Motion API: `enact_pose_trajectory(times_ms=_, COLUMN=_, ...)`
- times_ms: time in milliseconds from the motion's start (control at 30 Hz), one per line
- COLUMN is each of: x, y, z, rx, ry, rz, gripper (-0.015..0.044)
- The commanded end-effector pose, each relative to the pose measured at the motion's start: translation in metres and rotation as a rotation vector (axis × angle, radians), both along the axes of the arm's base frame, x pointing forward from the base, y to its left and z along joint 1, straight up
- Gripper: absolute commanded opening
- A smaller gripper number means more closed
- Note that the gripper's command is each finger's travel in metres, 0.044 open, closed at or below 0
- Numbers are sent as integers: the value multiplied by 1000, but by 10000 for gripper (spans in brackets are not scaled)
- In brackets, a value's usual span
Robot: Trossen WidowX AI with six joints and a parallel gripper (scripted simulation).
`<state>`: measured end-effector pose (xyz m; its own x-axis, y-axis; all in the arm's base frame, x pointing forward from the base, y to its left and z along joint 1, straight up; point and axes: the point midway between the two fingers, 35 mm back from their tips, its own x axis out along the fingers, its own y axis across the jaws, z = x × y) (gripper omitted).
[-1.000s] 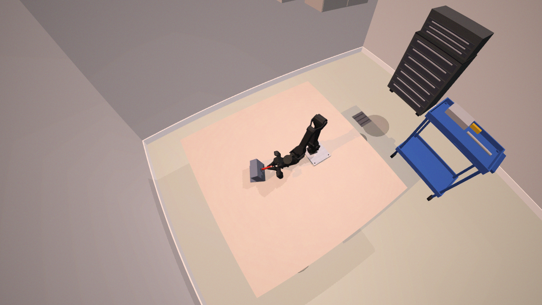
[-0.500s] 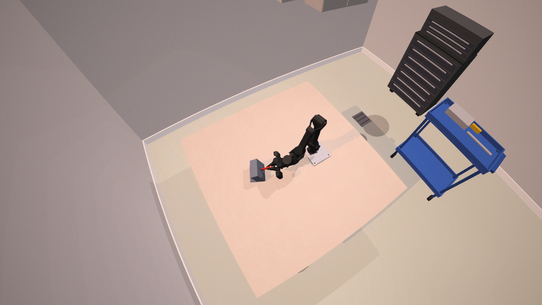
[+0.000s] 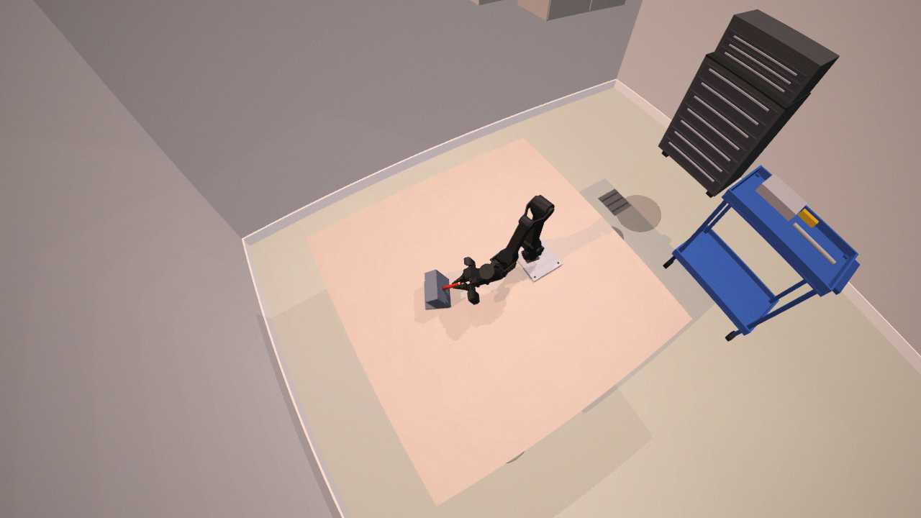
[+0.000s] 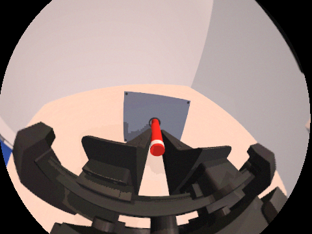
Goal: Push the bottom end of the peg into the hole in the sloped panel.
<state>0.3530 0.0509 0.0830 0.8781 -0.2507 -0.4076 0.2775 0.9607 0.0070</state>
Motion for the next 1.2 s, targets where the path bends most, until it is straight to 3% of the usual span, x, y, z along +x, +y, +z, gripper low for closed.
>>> enact_pose_trajectory(times_ms=0, x=1, y=0, z=-3, rx=-3, ry=5, rz=3, gripper=0)
enact_pose_trajectory(times_ms=1167, x=19, y=-5, z=-9, rx=-4, ry=4, rz=3, gripper=0)
